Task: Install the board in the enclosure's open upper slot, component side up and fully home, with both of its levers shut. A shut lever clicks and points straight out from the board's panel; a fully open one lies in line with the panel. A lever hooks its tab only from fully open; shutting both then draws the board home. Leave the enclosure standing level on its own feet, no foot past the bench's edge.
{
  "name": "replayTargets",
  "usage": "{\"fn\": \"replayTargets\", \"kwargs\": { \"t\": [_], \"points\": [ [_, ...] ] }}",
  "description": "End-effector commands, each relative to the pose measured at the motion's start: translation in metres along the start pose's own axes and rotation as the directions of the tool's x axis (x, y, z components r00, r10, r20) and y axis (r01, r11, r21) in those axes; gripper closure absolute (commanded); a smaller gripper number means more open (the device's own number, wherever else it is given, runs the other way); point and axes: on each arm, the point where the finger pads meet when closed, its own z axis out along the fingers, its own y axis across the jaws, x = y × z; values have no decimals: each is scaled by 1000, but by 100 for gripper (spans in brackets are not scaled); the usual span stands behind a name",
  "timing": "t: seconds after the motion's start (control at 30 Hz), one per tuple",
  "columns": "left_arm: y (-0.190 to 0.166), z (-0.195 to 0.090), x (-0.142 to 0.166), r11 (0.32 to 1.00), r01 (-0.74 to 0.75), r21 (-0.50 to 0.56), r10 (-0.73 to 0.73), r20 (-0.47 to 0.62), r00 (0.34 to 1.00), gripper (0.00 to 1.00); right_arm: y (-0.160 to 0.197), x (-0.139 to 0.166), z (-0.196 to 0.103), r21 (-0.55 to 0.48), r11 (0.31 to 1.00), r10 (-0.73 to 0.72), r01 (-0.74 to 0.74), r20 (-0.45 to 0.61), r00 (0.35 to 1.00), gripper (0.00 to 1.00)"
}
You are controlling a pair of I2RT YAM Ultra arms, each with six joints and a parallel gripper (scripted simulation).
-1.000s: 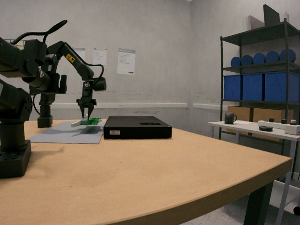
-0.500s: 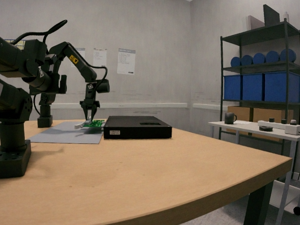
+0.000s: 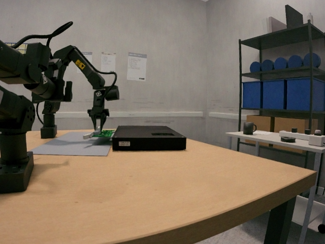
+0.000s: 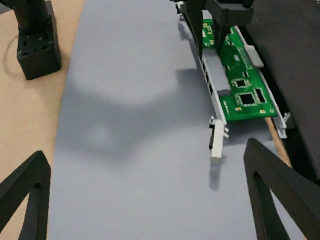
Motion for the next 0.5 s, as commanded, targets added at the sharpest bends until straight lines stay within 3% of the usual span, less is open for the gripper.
{"fn": "replayTargets", "kwargs": {
  "t": [0.0, 0.47],
  "points": [
    [15, -9, -10, 998, -20, -54, 22, 48, 999, 81, 0, -7, -2, 2, 1000, 3, -3, 27, 1000, 0],
    [7, -7, -6, 999, -12, -31, 13, 32, 999, 81, 0, -7, -2, 2, 1000, 3, -3, 27, 1000, 0]
  ]
}}
